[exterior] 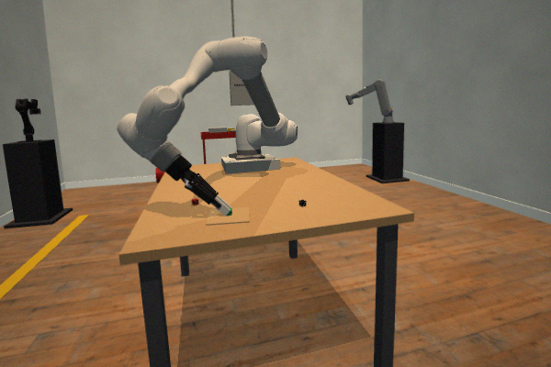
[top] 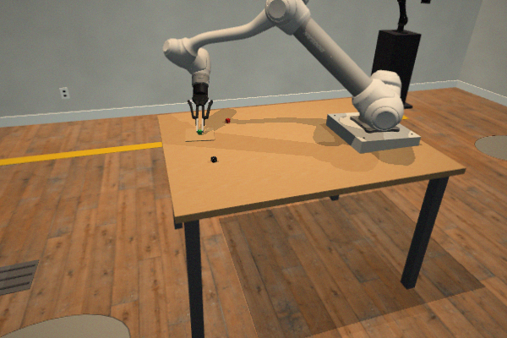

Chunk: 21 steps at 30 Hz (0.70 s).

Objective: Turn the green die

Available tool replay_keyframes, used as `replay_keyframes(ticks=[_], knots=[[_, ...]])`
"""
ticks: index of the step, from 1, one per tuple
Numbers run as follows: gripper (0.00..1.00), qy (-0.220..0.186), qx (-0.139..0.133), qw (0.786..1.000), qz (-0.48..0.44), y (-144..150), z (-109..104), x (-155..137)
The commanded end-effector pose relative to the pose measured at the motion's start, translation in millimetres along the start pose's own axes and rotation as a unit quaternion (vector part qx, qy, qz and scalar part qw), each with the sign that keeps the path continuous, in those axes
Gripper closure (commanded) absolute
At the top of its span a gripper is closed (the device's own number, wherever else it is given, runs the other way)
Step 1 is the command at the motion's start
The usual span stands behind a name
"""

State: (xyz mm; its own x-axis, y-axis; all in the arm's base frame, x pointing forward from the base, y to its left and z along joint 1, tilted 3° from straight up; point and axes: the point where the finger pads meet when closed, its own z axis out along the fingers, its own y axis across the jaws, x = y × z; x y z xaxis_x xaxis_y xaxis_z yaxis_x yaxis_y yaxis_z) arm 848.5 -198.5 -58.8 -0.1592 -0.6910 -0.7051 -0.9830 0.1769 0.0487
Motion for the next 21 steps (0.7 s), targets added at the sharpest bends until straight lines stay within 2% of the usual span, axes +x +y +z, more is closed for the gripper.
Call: replay_keyframes(ticks=[1,15,21], knots=[[0.82,0.000,0.000,1.000,0.000,0.0,-0.2,-0.2],[0.82,0.000,0.000,1.000,0.000,0.0,-0.2,-0.2],[0.77,0.000,0.000,1.000,0.000,0.0,-0.2,-0.2]])
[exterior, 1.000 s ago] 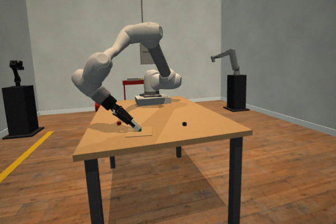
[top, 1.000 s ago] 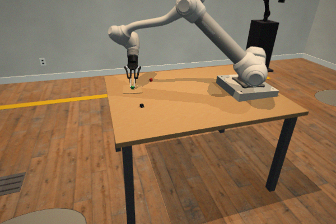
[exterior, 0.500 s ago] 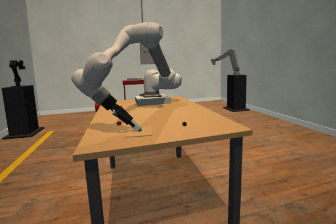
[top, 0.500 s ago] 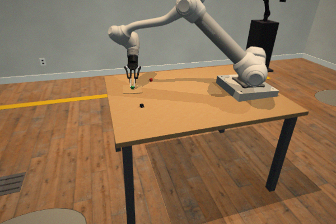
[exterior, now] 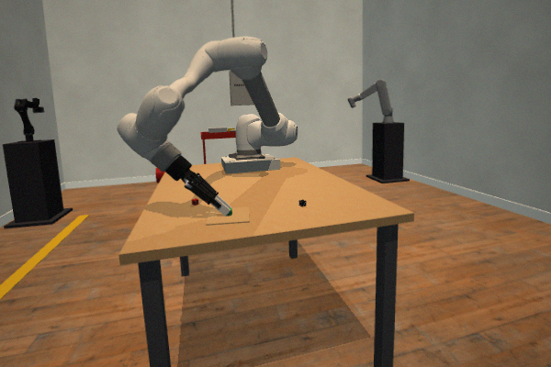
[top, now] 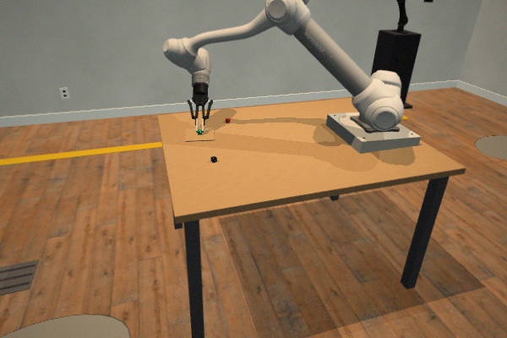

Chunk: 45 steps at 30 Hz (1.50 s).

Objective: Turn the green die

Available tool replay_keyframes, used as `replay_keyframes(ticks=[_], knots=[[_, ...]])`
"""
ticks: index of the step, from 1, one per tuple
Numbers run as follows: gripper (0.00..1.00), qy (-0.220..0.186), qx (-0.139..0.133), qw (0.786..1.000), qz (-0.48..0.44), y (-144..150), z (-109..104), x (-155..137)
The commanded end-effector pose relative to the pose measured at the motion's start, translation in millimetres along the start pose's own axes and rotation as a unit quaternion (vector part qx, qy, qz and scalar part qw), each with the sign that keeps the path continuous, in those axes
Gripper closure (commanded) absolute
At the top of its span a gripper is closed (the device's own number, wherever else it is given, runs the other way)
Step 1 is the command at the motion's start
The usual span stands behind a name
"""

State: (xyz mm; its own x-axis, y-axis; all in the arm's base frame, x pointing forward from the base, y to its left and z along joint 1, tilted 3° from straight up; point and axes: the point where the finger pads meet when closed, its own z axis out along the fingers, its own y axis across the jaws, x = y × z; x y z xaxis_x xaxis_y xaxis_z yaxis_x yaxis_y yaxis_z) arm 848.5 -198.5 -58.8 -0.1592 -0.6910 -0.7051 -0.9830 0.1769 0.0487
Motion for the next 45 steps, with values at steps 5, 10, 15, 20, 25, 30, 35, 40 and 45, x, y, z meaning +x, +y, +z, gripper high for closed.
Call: replay_keyframes(ticks=[5,10,15,20,25,30,35,40,45], knots=[[0.75,0.000,0.000,1.000,0.000,0.0,-0.2,-0.2],[0.71,0.000,0.000,1.000,0.000,0.0,-0.2,-0.2],[0.60,0.000,0.000,1.000,0.000,0.0,-0.2,-0.2],[0.60,0.000,0.000,1.000,0.000,0.0,-0.2,-0.2],[0.60,0.000,0.000,1.000,0.000,0.0,-0.2,-0.2],[0.60,0.000,0.000,1.000,0.000,0.0,-0.3,-0.3],[0.60,0.000,0.000,1.000,0.000,0.0,-2.7,-2.7],[0.60,0.000,0.000,1.000,0.000,0.0,-6.4,-6.5],[0.60,0.000,0.000,1.000,0.000,0.0,-16.5,-16.5]])
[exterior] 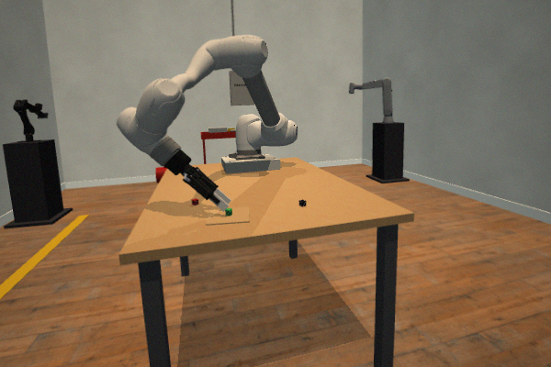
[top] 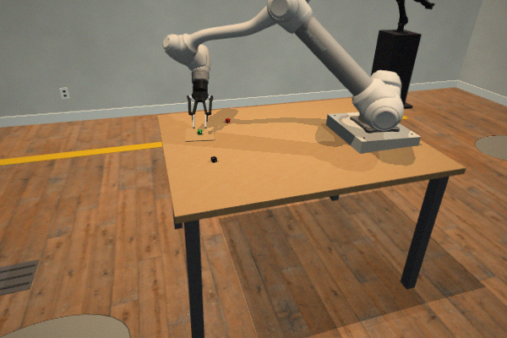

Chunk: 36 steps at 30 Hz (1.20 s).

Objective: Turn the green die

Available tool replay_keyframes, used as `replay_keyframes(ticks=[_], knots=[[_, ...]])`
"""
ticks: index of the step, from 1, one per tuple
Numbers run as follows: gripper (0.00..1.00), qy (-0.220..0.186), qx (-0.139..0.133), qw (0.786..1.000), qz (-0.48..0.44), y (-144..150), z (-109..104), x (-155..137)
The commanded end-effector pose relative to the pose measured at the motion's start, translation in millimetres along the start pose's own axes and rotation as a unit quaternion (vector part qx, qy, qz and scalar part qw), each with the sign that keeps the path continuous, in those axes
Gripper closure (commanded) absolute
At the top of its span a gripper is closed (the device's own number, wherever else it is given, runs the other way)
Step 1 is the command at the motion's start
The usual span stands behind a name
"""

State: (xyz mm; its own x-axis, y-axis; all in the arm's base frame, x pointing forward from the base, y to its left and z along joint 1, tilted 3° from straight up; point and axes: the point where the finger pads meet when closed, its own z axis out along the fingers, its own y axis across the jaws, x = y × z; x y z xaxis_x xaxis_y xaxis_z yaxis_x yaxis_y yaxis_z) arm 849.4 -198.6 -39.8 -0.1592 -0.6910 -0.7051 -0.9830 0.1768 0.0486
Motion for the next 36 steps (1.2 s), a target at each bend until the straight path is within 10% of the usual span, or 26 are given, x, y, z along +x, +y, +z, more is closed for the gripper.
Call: replay_keyframes(ticks=[1,28,36], knots=[[0.60,0.000,0.000,1.000,0.000,-0.1,-5.4,-5.4],[0.60,0.008,-0.001,1.000,0.000,0.3,-35.0,-35.8],[0.60,0.119,-0.001,0.993,0.001,0.4,-34.2,-39.5]])
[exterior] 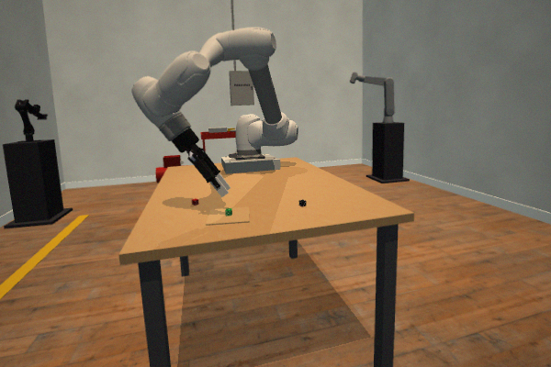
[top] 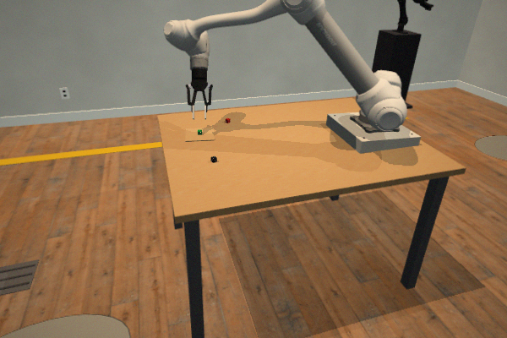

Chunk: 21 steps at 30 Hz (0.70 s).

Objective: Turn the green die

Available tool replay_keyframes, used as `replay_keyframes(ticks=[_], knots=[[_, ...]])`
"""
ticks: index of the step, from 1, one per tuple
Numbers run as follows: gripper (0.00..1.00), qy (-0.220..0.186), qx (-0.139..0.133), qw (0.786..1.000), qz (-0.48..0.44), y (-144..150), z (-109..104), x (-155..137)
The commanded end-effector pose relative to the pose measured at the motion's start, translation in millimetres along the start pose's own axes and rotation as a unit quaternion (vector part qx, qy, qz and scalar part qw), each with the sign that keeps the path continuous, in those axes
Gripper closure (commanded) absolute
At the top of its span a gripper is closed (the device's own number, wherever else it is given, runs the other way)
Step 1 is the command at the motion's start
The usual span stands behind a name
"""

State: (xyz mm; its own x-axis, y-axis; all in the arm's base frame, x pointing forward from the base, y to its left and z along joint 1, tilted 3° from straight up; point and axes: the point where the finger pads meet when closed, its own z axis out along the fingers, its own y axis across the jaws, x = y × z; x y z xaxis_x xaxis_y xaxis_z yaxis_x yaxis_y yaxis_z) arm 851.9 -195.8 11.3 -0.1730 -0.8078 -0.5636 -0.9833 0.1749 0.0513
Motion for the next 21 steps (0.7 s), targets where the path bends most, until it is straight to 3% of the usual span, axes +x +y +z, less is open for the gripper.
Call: replay_keyframes(ticks=[1,9,17,21], knots=[[0.60,0.036,0.001,0.999,0.000,-0.4,-1.1,-1.4],[0.60,0.047,0.001,0.999,0.001,-0.1,-0.9,-6.2],[0.60,0.157,0.000,0.988,0.001,0.1,0.1,-9.8],[0.60,0.169,0.002,0.986,0.000,-0.6,0.3,-15.1]])
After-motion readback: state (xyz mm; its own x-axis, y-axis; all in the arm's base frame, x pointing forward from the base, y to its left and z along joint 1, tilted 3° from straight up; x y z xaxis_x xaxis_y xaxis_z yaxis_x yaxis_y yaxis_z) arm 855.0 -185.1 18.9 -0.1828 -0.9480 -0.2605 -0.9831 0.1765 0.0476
